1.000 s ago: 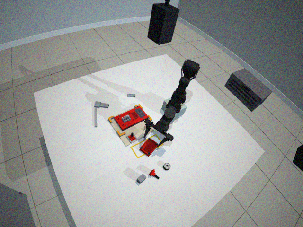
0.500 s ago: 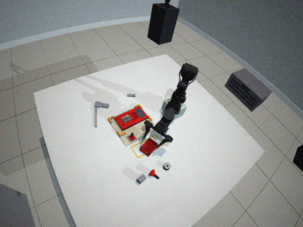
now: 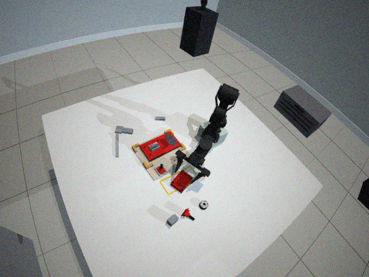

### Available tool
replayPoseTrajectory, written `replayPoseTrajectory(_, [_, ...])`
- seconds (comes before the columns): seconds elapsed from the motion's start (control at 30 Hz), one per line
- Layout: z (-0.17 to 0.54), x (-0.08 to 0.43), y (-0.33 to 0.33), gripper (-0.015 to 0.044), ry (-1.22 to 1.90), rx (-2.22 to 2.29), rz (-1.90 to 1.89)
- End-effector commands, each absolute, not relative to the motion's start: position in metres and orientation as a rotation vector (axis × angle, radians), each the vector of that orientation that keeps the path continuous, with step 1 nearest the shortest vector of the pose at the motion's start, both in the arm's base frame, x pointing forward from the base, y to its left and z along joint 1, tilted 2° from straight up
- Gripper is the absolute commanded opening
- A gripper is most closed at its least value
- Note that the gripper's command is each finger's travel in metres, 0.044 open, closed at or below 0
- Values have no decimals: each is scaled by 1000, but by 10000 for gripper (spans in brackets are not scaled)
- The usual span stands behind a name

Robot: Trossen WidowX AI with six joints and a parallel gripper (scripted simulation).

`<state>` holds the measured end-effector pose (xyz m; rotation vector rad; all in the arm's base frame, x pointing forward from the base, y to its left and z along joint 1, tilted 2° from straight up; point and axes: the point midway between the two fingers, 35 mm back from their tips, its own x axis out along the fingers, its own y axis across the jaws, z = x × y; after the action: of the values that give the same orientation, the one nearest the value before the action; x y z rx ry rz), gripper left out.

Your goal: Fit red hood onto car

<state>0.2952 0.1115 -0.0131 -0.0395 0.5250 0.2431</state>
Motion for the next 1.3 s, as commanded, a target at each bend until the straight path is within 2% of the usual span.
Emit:
replayPoseTrajectory(0.0, [-17,295,111,440,525,-37,238])
replayPoseTrajectory(1.27, [-41,293,110,440,524,-30,235])
